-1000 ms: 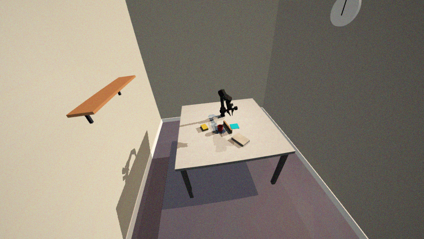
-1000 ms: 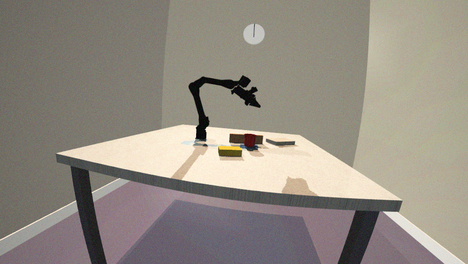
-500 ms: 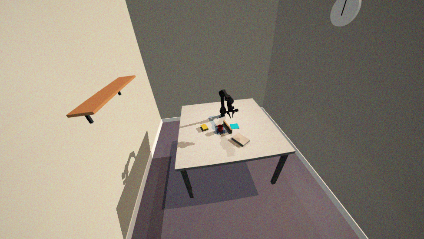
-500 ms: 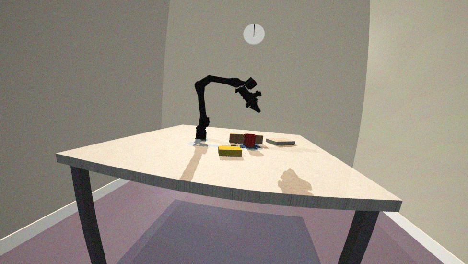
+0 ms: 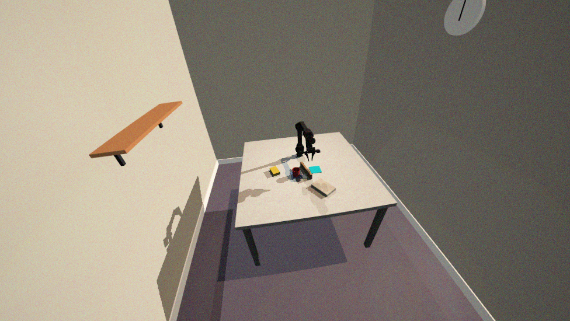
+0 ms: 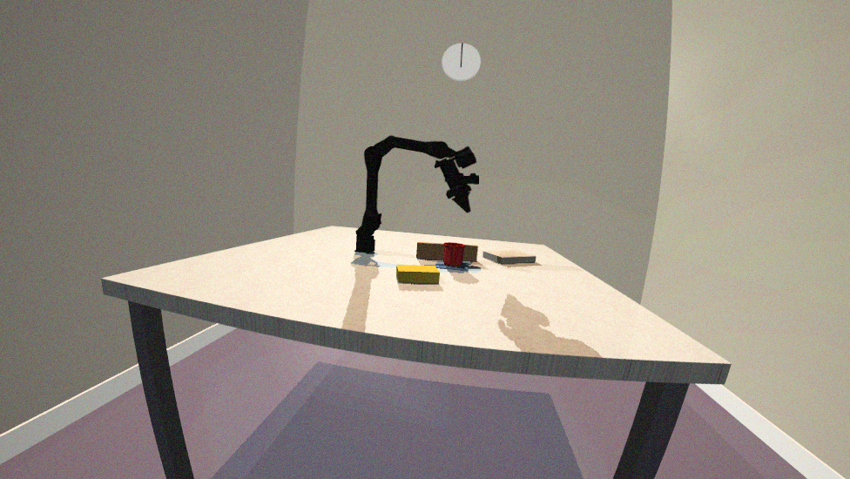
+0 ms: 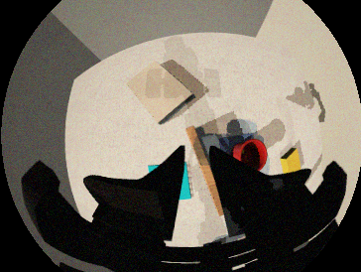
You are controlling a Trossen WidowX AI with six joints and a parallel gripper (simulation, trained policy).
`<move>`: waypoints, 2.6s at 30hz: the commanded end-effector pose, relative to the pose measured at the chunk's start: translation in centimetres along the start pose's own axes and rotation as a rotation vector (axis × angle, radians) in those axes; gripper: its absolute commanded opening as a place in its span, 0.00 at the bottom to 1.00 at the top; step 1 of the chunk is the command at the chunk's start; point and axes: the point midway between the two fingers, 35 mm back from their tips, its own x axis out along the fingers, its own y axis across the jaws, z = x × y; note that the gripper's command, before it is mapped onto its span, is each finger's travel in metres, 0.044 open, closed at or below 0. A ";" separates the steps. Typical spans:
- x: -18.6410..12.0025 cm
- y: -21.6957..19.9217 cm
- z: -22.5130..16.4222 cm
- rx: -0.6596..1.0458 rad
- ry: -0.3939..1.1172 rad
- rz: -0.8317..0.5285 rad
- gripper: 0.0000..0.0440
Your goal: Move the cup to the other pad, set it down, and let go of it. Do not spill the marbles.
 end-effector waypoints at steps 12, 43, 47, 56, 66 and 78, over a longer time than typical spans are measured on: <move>1.8 -2.3 -1.6 -0.071 0.218 -0.084 0.25; 7.7 -9.7 -5.7 -0.238 0.529 -0.137 0.33; 9.0 -10.4 -6.5 -0.263 0.552 -0.128 0.34; 11.9 -11.3 -8.5 -0.348 0.593 -0.078 0.32; 12.4 -11.7 -9.0 -0.480 0.615 -0.031 0.00; 10.1 -10.4 -7.5 -0.582 0.597 0.013 0.00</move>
